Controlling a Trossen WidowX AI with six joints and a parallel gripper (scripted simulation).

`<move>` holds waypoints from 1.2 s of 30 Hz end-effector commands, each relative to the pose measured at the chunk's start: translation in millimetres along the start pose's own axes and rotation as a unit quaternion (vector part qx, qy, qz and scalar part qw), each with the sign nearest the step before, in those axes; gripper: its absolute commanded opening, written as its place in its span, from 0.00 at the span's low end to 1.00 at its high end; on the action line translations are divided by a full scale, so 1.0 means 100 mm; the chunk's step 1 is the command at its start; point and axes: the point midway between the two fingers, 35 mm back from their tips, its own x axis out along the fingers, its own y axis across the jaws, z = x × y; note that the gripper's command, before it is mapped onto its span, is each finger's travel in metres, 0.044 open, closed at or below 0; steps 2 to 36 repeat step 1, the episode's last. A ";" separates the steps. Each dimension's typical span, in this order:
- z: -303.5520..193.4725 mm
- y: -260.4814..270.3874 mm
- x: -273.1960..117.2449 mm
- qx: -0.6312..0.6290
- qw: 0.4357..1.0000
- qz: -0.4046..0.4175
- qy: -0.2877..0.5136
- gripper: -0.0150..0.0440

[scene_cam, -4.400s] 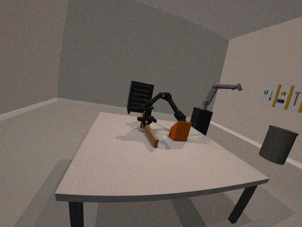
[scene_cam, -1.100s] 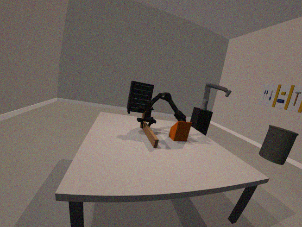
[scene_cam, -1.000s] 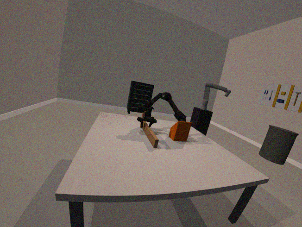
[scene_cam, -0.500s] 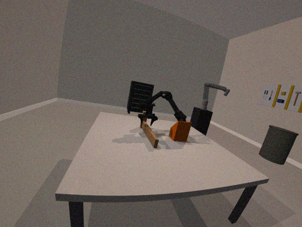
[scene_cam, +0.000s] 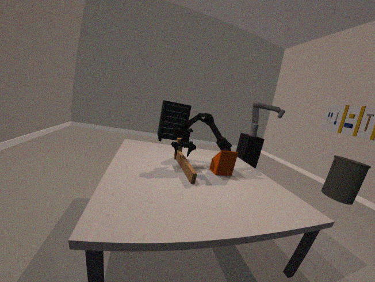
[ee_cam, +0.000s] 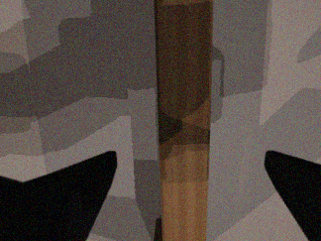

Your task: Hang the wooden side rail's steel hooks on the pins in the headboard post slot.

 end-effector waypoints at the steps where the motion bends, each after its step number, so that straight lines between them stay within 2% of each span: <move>1: 0.00 0.00 0.00 0.000 1.000 0.000 0.000 1.00; 36: 0.00 0.00 0.00 0.000 1.000 0.000 0.000 1.00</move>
